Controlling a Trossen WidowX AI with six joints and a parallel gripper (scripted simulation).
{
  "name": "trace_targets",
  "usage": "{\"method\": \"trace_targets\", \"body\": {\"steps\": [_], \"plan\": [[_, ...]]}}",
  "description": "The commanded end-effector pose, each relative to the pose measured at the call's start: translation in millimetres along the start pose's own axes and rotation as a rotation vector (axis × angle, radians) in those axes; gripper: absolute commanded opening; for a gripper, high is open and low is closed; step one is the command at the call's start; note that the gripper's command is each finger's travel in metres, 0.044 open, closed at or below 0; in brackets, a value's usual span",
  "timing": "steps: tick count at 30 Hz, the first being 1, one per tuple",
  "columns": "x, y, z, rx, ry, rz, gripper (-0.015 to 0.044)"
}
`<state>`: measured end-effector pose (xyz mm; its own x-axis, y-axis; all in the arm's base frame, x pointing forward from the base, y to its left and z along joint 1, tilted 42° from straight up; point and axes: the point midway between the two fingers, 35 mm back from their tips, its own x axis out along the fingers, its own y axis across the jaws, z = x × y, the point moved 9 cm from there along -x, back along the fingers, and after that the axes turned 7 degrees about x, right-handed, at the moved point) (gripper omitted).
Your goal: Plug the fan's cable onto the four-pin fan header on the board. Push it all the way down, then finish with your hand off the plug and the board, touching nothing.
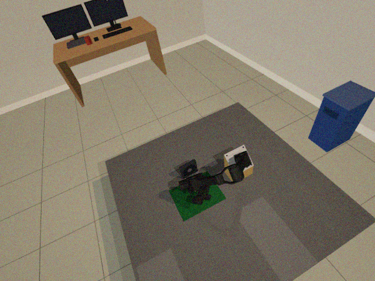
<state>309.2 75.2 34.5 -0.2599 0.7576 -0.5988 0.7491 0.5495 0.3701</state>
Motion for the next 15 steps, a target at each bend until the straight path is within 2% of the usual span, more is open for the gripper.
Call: {"method": "trace_targets", "body": {"steps": [1, 10, 15], "plan": [[-14, 1, -3, -0.006, -0.005, 0.001, 0.0000], [-41, -2, -11, -0.004, -0.001, 0.001, 0.0000], [-43, -2, -13, -0.004, -0.020, 0.000, 0.0000]]}}
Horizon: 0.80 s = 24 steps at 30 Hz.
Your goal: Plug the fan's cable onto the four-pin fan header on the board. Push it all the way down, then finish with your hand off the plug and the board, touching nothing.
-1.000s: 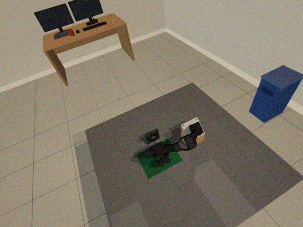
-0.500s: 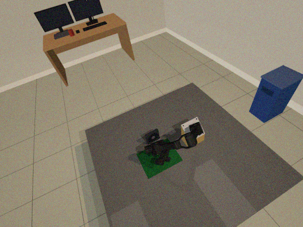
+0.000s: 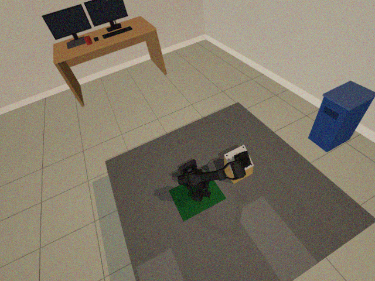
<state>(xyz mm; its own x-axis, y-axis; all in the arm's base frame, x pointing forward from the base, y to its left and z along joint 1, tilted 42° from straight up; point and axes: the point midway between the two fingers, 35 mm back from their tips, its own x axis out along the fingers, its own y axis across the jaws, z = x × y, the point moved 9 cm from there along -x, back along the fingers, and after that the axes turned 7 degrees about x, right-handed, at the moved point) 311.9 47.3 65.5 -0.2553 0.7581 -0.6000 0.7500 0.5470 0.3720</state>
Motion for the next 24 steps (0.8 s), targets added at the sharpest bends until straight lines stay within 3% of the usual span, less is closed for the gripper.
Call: {"method": "trace_targets", "body": {"steps": [1, 8, 24], "plan": [[-2, 0, -4, -0.005, -0.040, -0.004, 0.0000], [-3, -1, -14, -0.004, -0.234, 0.026, 0.0000], [11, -1, -17, 0.020, -0.310, -0.053, 0.0000]]}}
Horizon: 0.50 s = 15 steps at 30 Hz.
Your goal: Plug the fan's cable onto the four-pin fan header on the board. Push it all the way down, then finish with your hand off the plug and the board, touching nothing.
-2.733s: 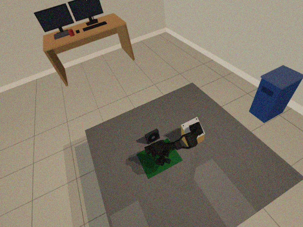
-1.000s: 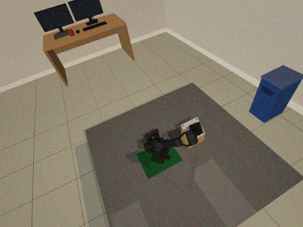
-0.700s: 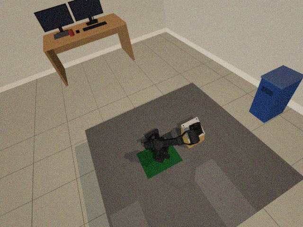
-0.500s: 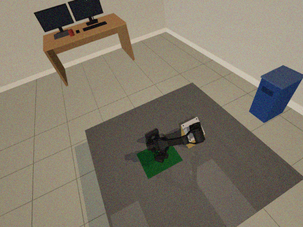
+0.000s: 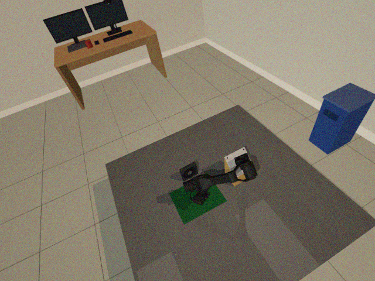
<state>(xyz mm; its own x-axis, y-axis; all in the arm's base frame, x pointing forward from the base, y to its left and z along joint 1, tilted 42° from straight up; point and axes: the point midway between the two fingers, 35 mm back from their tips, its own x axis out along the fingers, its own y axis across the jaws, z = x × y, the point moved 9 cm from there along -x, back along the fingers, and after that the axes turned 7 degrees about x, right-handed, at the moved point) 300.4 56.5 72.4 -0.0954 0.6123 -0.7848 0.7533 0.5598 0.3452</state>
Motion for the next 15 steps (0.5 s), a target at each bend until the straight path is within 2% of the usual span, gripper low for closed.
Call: {"method": "trace_targets", "body": {"steps": [1, 15], "plan": [[5, 0, -4, 0.005, -0.035, -0.035, 0.0000], [24, 0, -16, 0.023, -0.174, -0.145, 0.0000]]}}
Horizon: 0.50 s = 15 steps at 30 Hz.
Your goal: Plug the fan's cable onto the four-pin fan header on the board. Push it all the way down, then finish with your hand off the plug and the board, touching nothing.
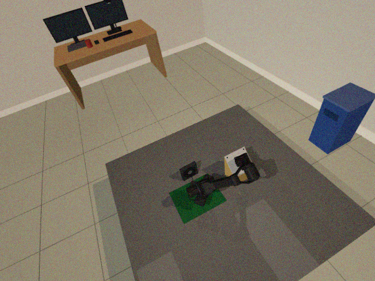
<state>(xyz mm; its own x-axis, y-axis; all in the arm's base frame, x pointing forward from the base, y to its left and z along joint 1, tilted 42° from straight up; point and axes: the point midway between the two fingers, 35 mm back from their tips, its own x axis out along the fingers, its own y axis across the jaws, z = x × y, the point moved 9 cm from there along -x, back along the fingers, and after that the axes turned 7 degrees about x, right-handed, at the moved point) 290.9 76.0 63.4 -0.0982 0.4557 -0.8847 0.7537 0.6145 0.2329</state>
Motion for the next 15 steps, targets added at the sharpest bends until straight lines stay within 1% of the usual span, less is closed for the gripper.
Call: {"method": "trace_targets", "body": {"steps": [1, 15], "plan": [[4, 0, -5, 0.006, -0.045, -0.028, 0.0000], [18, 2, -19, 0.023, -0.202, -0.100, 0.0000]]}}
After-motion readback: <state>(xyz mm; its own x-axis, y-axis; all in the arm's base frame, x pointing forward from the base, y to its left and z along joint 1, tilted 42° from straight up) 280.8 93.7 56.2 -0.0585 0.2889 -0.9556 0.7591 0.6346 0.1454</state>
